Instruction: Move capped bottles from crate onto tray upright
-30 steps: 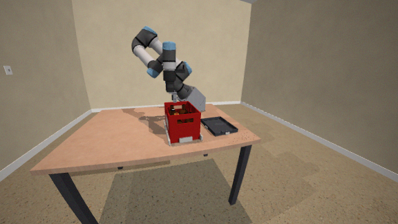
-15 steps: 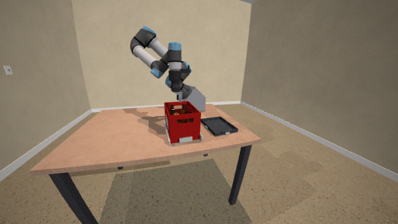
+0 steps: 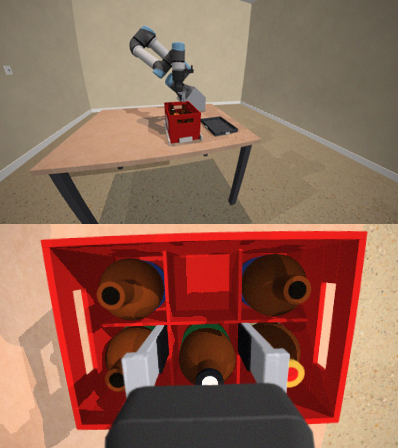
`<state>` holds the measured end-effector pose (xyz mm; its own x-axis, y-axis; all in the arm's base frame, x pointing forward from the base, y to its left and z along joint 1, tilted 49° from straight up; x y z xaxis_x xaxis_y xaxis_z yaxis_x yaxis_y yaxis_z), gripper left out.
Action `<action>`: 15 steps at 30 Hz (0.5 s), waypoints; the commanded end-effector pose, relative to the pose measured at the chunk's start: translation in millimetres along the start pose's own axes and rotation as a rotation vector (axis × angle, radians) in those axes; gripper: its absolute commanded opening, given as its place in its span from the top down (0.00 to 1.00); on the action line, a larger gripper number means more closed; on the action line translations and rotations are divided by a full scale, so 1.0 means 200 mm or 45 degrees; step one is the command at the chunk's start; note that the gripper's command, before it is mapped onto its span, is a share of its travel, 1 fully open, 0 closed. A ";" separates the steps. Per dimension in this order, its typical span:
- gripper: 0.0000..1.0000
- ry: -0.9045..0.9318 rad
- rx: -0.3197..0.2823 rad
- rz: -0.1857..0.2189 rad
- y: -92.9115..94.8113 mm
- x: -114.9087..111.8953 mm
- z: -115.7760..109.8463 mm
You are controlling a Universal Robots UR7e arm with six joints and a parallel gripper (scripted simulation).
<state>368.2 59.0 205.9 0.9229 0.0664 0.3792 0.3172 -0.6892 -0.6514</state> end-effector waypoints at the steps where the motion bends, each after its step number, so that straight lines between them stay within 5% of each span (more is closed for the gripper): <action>1: 0.00 0.001 0.000 -0.001 0.00 0.00 0.01; 15: 0.00 0.001 0.000 0.000 0.00 0.00 0.02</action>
<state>368.9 61.8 203.2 0.9230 0.0658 0.3791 0.3166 -0.6897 -0.6512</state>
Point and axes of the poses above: the point where the finger pads meet when closed, its own y axis out along the fingers, its own x axis across the jaws, z = x × y, the point moved 1 cm from there along -y, back along the fingers, and after that the axes turned 15 degrees about y, right-handed, at the moved point
